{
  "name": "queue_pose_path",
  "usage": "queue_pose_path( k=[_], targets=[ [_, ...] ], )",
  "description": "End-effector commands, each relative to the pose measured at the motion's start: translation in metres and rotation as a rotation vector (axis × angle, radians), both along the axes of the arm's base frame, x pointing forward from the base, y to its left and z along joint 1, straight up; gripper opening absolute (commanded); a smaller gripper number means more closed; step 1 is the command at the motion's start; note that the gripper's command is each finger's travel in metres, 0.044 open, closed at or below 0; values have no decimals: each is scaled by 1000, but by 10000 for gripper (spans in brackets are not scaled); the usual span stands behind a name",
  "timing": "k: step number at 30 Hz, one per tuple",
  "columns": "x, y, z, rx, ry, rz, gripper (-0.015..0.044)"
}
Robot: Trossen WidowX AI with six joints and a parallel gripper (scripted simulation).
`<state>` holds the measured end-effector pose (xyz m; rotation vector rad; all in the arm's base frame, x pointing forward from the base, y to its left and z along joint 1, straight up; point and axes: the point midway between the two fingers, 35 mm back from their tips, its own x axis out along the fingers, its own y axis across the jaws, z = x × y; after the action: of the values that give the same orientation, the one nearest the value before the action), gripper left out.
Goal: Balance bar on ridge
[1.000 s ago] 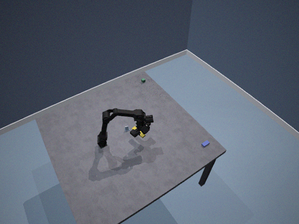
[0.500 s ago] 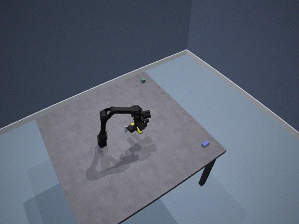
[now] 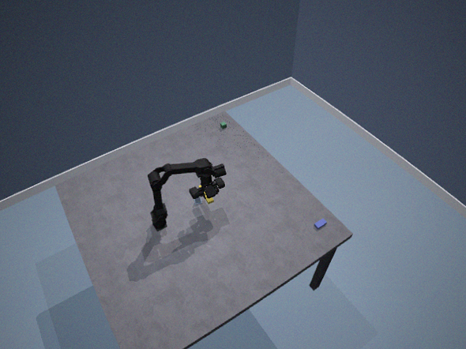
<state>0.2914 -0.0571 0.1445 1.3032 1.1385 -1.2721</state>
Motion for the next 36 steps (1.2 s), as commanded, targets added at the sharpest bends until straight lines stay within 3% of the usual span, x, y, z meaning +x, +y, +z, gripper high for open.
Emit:
queue_pose_path(
  k=[1,15,36],
  targets=[
    [-6,10,0,-4,0,-46,0],
    [-36,52,-4,4,2,-230,0],
    [-37,54,-33,4,2,-234,0]
  ],
)
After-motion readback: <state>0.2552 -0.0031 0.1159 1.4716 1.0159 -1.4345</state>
